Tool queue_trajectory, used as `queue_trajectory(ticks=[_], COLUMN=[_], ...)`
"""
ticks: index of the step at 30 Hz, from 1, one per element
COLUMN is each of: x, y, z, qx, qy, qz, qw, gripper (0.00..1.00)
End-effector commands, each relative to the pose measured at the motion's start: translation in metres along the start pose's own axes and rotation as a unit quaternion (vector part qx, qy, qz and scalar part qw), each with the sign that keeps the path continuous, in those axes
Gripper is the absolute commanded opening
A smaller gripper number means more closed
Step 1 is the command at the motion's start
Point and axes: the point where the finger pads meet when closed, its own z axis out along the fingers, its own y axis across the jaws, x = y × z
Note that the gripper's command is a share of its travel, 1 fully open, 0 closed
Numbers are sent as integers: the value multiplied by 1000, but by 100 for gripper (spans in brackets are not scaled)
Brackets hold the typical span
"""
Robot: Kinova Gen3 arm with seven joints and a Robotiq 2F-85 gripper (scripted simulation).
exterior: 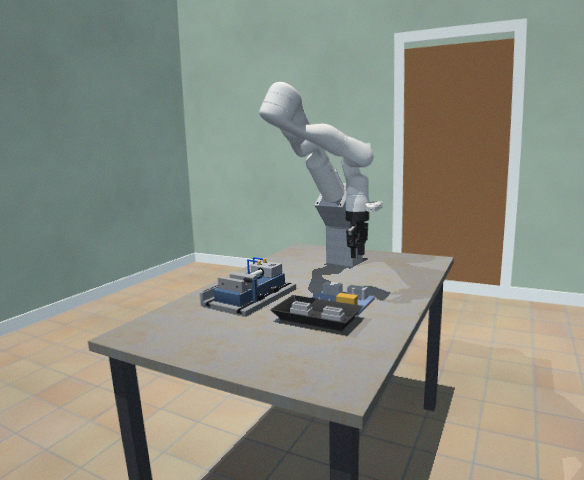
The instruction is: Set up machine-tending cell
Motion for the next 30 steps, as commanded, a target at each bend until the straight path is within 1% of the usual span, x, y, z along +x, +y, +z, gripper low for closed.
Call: queue_trajectory(ticks=[1, 4, 6, 15, 20, 30], x=[-3, -3, -3, -4, -4, -4], y=[-6, -6, -6, -6, -7, -7], z=[13, 25, 25, 62, 79, 94], qx=[7, 7, 7, 7, 7, 7], qy=[-6, -6, -6, -6, -6, -6], qz=[-1, -1, -1, -1, -1, -1], qw=[1000, 1000, 1000, 1000, 1000, 1000], gripper=[67, 67, 67, 67, 67, 67])
